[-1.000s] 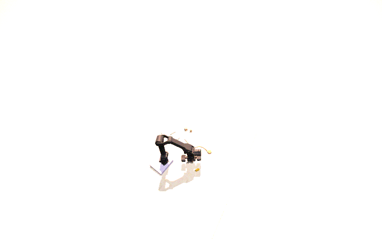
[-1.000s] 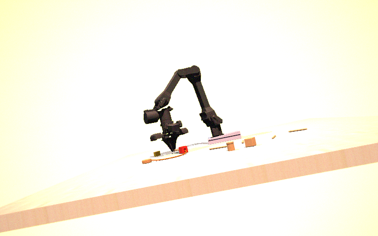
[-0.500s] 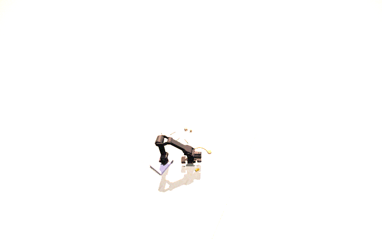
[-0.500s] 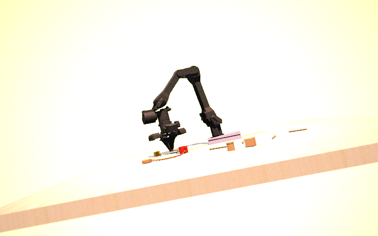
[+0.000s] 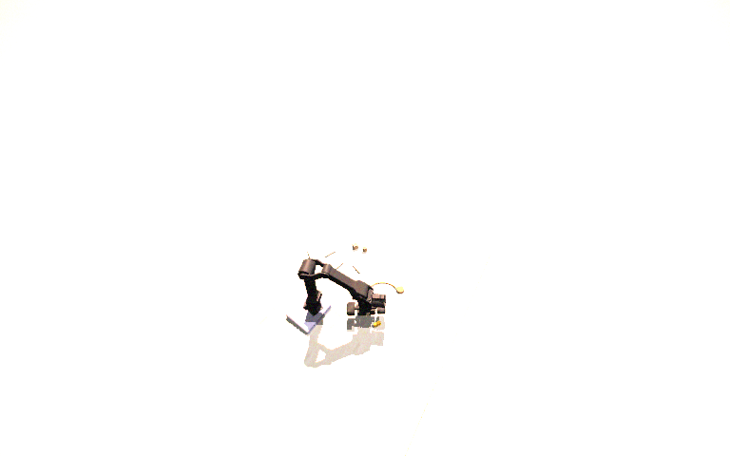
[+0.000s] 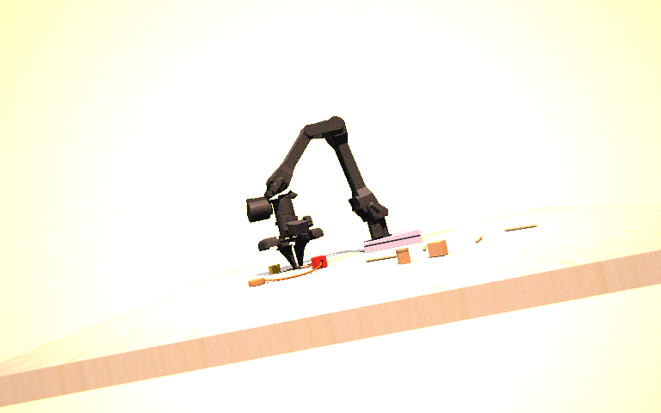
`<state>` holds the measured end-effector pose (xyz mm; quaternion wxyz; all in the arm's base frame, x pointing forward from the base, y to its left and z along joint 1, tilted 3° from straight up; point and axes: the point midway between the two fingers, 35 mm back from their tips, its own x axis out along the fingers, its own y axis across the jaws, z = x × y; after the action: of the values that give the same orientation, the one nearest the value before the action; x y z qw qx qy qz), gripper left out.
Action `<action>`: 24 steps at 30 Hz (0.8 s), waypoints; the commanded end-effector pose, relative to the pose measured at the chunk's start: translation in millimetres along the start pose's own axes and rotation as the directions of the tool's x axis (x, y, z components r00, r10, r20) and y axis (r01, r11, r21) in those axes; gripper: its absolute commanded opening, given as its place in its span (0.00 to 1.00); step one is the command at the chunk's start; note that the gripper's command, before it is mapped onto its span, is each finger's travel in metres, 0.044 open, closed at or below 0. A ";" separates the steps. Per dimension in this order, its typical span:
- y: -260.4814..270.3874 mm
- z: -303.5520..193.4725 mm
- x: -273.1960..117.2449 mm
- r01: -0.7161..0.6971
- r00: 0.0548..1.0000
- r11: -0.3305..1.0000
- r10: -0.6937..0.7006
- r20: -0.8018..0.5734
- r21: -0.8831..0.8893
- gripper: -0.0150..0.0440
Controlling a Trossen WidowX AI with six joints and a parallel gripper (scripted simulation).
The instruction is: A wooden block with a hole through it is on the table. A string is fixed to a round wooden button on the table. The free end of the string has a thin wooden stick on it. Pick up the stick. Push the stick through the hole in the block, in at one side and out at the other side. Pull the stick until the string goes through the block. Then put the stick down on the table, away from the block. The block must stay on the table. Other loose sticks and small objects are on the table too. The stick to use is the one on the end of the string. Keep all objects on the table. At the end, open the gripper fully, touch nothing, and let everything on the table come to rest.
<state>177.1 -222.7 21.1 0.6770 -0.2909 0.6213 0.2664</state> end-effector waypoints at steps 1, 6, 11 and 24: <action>0.1 0.1 -0.2 0.000 1.000 1.000 0.000 0.000 0.000 0.52; -3.1 5.9 -56.3 0.000 1.000 1.000 0.000 0.000 0.000 0.61; -0.6 8.9 -79.8 0.000 1.000 1.000 0.000 0.000 0.000 0.61; -3.9 10.9 -104.4 0.015 1.000 1.000 -0.015 -0.001 -0.006 1.00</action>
<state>177.3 -217.2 110.0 0.6762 -0.2920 0.6204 0.2693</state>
